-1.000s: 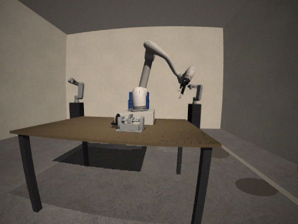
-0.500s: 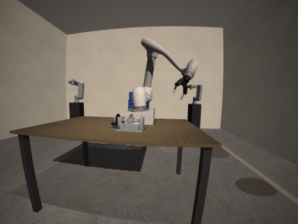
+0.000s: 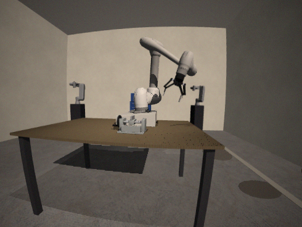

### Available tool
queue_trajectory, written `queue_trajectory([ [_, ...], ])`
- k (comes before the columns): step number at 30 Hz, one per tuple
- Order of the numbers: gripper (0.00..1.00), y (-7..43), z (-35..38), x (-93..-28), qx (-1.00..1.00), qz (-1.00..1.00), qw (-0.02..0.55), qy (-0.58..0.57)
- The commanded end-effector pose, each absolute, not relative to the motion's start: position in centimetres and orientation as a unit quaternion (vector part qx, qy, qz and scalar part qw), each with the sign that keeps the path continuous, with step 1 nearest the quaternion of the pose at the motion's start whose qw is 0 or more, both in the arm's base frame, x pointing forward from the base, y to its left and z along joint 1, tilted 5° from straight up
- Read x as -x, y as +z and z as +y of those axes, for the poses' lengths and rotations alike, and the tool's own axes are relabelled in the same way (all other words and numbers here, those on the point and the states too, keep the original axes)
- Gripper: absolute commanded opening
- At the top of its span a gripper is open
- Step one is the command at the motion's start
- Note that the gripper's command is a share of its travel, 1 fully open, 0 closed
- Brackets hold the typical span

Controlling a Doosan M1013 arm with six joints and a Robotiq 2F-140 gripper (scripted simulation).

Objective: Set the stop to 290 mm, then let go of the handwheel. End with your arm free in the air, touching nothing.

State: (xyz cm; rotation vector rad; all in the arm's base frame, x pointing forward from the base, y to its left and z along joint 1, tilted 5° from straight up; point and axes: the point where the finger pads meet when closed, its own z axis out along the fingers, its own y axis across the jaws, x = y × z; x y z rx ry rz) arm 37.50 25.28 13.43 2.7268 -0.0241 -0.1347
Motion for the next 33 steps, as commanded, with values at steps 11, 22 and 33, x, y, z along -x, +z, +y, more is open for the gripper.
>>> queue_trajectory([
  [11, 1.00, 12.7, 9.5, -44.2, -0.940, -0.311, 0.132, -0.036],
  [22, 1.00, 12.4, -0.7, -45.3, -0.871, -0.482, 0.093, -0.020],
  [33, 1.00, 12.3, -10.9, -44.3, -0.769, -0.636, 0.057, 0.002],
])
